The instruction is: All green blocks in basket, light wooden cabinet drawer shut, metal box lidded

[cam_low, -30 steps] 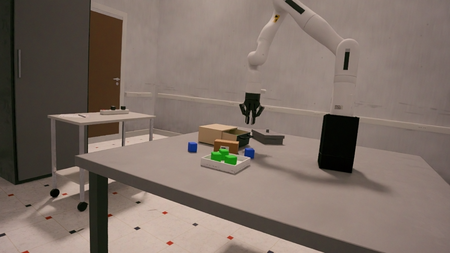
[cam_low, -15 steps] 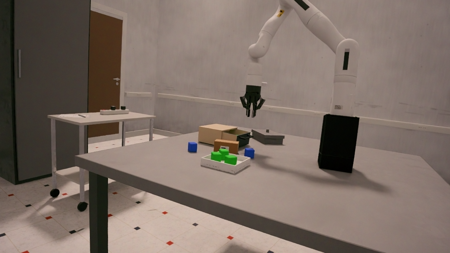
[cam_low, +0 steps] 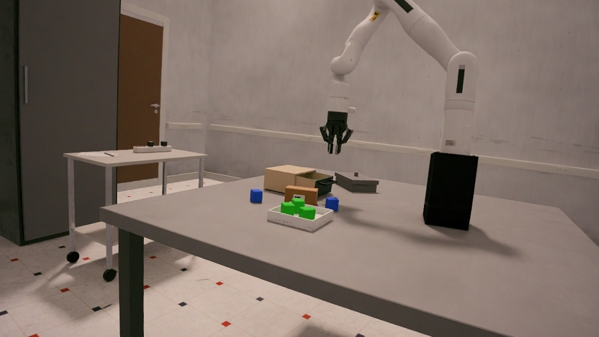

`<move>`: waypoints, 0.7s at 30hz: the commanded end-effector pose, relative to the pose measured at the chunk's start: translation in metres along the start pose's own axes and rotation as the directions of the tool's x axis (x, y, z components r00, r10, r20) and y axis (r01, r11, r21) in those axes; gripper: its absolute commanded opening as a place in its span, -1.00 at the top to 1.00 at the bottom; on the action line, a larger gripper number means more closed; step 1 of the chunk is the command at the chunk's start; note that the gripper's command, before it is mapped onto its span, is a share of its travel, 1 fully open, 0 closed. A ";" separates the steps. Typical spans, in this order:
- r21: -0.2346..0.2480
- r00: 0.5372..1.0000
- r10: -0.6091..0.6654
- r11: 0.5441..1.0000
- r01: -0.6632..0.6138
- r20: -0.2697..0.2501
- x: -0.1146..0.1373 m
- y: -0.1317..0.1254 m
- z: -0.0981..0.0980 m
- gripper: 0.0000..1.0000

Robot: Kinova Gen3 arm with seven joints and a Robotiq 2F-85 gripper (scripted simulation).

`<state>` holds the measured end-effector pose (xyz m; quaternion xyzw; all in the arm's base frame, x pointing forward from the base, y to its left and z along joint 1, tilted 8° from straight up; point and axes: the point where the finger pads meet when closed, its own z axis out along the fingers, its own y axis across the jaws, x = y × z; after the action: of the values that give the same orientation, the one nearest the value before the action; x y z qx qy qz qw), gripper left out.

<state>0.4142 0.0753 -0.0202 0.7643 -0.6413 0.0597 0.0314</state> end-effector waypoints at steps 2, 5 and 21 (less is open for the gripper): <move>0.001 1.000 -0.004 1.000 0.004 0.000 0.000 -0.001 -0.001 0.39; 0.001 1.000 -0.008 1.000 0.008 0.000 0.000 -0.001 -0.001 0.39; -0.016 0.940 -0.341 0.940 0.341 0.010 0.001 -0.009 0.002 0.39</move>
<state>0.4204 0.0752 -0.0221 0.8392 -0.5395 0.0543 0.0412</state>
